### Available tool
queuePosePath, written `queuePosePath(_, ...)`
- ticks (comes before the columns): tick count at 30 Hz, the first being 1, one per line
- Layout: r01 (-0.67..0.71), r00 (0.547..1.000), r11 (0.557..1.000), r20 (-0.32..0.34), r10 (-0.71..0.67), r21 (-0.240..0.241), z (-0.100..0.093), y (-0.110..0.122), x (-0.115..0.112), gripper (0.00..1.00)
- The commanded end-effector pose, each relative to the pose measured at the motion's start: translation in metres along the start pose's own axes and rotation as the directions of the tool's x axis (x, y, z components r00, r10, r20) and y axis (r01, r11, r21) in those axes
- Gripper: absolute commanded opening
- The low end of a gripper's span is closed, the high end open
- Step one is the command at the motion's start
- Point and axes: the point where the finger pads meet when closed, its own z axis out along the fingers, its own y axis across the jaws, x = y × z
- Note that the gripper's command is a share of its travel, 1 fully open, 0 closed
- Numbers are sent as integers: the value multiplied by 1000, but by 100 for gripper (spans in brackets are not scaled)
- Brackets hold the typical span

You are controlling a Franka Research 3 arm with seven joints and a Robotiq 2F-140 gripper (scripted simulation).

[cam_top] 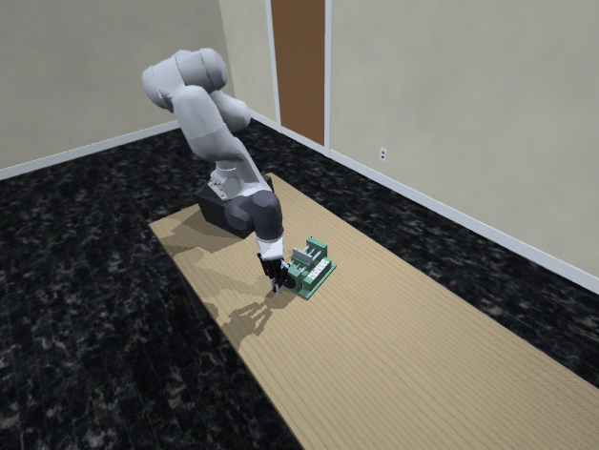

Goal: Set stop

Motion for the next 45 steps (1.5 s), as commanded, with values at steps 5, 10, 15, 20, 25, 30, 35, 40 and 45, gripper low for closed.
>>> queuePosePath(5,-1,1000,1000,-1,1,2,-5,7,1,4)
queuePosePath(10,-1,1000,1000,-1,1,2,-11,11,1,4)
queuePosePath(15,-1,1000,1000,-1,1,2,-18,14,1,4)
queuePosePath(20,-1,1000,1000,-1,1,2,-22,15,1,4)
queuePosePath(25,-1,1000,1000,-1,1,2,-30,15,1,4)
queuePosePath(30,-1,1000,1000,-1,1,2,-40,12,1,4)
queuePosePath(35,-1,1000,1000,-1,1,2,-50,5,1,4)
queuePosePath(40,-1,1000,1000,-1,1,2,-55,-5,1,4)
queuePosePath(45,-1,1000,1000,-1,1,2,-57,-16,1,4)
